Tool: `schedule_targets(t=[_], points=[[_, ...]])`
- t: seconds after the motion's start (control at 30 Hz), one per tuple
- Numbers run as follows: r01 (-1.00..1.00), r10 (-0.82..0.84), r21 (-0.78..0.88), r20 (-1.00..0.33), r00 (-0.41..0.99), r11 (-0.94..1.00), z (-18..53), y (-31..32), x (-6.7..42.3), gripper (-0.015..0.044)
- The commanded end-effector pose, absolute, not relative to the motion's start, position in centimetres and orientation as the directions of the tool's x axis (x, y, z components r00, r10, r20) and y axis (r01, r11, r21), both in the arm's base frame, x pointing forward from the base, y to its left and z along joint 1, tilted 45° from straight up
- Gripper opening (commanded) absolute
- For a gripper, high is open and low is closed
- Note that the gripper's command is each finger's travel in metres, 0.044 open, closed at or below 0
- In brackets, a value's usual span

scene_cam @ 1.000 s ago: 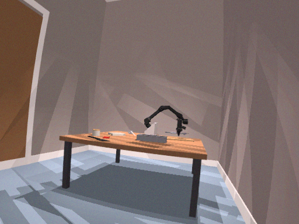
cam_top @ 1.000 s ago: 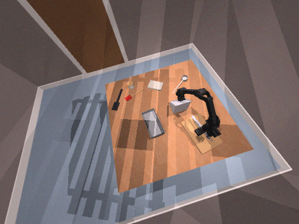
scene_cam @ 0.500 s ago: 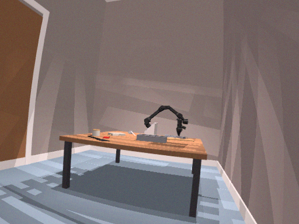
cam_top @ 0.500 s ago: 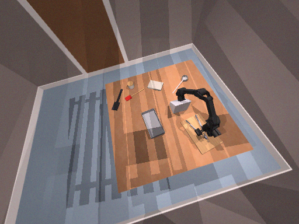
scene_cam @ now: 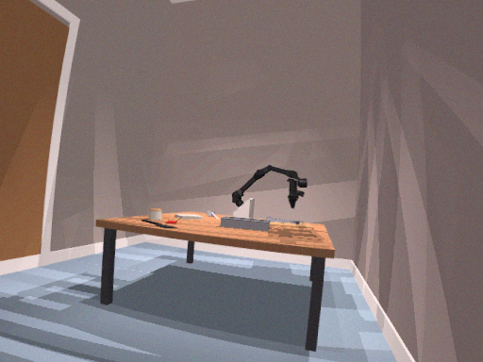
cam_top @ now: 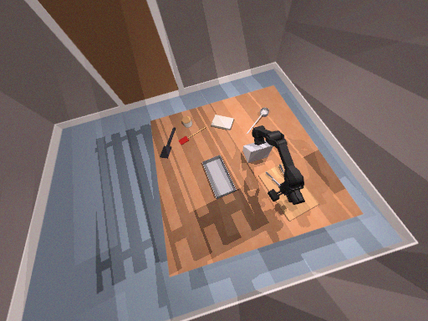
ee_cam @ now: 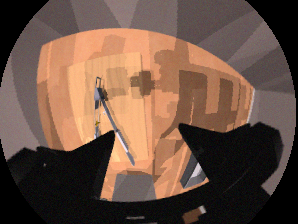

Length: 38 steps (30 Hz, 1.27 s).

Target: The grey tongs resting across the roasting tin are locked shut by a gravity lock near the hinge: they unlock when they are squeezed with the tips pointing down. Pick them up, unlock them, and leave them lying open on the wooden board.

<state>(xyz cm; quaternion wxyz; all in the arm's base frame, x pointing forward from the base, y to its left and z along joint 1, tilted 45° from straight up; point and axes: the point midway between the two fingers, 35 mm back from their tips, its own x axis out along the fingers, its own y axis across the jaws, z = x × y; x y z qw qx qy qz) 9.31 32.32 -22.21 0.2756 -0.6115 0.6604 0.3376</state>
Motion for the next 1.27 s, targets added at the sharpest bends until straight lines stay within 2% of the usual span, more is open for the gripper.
schedule_targets(t=[0.0, 0.23, 0.47, 1.23], points=[[-0.994, -0.631, 0.108, -0.770, -0.093, 0.014, -20.5, 32.5, 13.0, 0.0440], [-0.994, -0.629, 0.107, -0.772, -0.094, 0.017, -20.1, 32.7, 13.3, 0.0440], [-0.994, -0.594, 0.095, -0.796, -0.113, 0.061, -15.7, 35.0, 14.4, 0.0440], [-0.994, -0.594, 0.095, -0.796, -0.113, 0.061, -15.7, 35.0, 14.4, 0.0440]])
